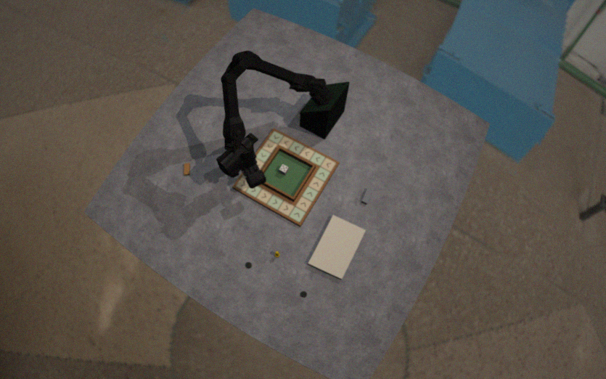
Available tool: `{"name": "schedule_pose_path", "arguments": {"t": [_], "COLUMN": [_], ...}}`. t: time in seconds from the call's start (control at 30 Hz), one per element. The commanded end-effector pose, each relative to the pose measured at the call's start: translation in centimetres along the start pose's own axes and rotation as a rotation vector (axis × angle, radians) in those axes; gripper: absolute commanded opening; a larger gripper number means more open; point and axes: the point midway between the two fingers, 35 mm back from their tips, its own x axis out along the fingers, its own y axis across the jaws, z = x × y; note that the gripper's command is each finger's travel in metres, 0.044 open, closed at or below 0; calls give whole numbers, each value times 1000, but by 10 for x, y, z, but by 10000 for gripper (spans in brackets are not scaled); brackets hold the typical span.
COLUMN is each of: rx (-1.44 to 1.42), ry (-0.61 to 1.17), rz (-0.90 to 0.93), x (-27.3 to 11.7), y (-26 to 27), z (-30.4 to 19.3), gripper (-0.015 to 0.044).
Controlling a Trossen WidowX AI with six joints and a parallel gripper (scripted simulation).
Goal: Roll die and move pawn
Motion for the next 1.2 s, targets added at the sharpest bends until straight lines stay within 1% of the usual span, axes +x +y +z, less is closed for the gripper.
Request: {"name": "schedule_pose_path", "arguments": {"t": [0.0,0.07,0.1,0.4,0.53,0.63,0.73,0.77,0.87,0.97,1.17], "rx": [-14,-14,0,0,-13,-14,-20,-40,-153,-271,-497], "ry": [8,8,0,1,9,9,10,12,22,30,26], "rz": [0,0,-1,-1,2,2,5,12,41,52,13], "x": [8,10,4,2,-42,-45,-47,-52,-78,-100,-125], "y": [2,2,0,0,1,1,2,7,25,32,13], "z": [-4,-4,0,0,0,0,-2,-10,-54,-103,-191], "gripper": [0,0,26,262,367,440,440,440,440,440,440]}}
